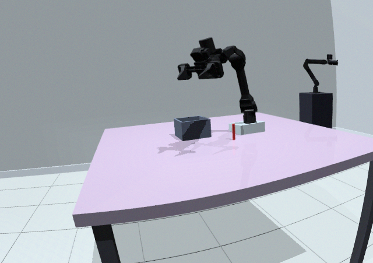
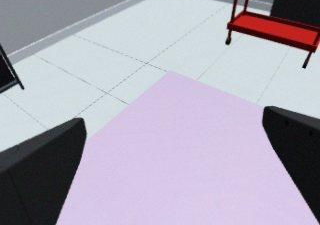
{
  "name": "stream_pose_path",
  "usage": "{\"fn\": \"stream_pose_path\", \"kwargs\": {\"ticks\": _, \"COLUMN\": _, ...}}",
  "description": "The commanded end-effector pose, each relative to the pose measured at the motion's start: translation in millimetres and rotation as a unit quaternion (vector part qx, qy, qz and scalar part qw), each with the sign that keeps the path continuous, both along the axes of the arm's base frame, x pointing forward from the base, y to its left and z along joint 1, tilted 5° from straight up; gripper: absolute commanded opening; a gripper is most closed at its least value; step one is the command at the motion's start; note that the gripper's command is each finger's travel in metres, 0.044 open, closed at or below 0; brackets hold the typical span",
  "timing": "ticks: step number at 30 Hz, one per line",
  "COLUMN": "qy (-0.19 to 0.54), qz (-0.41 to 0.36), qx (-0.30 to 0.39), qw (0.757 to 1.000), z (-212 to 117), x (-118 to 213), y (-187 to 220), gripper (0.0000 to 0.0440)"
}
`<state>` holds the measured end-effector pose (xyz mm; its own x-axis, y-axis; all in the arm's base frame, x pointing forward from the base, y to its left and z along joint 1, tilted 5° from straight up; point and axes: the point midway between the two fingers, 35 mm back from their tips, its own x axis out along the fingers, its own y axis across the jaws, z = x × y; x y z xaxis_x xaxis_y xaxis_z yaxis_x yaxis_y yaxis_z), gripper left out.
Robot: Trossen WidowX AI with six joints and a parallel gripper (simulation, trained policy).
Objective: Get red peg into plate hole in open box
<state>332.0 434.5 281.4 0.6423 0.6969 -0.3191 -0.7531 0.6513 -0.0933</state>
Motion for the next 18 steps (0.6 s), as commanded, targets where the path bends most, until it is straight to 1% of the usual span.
{"fn": "stream_pose_path", "kwargs": {"ticks": 1, "qy": 0.071, "qz": -0.020, "qx": 0.003, "qw": 0.997, "z": -17, "x": -8, "y": -18, "gripper": 0.0440}}
{"fn": "stream_pose_path", "kwargs": {"ticks": 5, "qy": 0.137, "qz": -0.046, "qx": 0.005, "qw": 0.990, "z": -33, "x": -16, "y": -35, "gripper": 0.0440}}
{"fn": "stream_pose_path", "kwargs": {"ticks": 9, "qy": 0.200, "qz": -0.076, "qx": 0.006, "qw": 0.977, "z": -49, "x": -25, "y": -54, "gripper": 0.0440}}
{"fn": "stream_pose_path", "kwargs": {"ticks": 13, "qy": 0.259, "qz": -0.110, "qx": 0.007, "qw": 0.960, "z": -64, "x": -35, "y": -74, "gripper": 0.0440}}
{"fn": "stream_pose_path", "kwargs": {"ticks": 18, "qy": 0.328, "qz": -0.157, "qx": 0.007, "qw": 0.932, "z": -83, "x": -48, "y": -98, "gripper": 0.0440}}
